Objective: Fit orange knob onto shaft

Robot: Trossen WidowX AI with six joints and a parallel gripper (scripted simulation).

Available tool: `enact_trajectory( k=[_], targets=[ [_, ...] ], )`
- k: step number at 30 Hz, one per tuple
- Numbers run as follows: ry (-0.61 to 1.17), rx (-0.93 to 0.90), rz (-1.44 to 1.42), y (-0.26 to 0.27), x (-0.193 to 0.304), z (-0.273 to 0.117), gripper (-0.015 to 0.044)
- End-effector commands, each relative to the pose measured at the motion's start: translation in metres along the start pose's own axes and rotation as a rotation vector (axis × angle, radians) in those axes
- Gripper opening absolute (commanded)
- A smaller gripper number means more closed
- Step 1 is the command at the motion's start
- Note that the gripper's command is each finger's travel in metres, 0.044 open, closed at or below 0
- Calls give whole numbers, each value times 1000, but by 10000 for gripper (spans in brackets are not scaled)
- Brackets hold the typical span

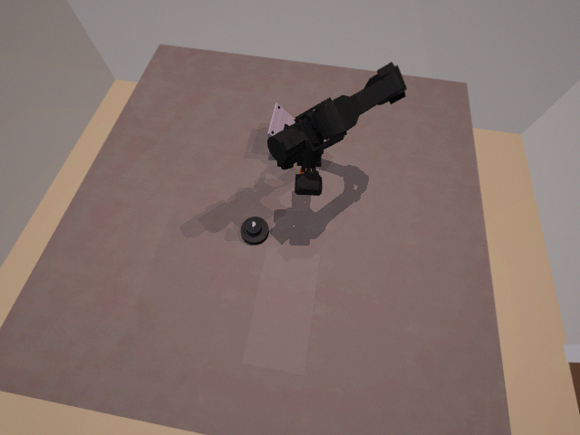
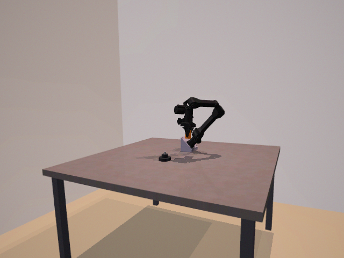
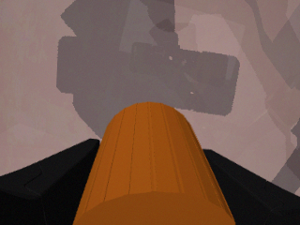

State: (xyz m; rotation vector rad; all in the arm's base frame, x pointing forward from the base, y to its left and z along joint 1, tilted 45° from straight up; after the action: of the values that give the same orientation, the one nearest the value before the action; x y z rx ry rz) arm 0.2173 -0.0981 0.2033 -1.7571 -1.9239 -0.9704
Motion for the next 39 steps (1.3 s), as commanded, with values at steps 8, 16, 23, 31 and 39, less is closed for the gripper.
enact_trajectory(
  k=[8,16,23,31,39],
  targets=[
    [-14,-243,7,-11,4,-20,0],
    [-27,-416,8,-18,6,-33,0],
    [-39,-570,10,-23,9,-42,0],
    [-53,-748,12,-27,12,-51,0],
    [-58,-849,11,-29,13,-55,0]
  ],
)
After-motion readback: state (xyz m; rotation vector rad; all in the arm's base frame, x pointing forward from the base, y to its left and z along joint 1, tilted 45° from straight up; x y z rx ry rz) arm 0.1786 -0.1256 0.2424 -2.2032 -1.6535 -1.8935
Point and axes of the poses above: the point midway between the two fingers, 35 mm back from their tips, its own z axis out along the fingers, its own y axis across the jaws, x = y × z, the point moved 7 cm from there along -z, back along the fingers, and after that the axes turned 4 degrees about -z, right-handed, at the moved point
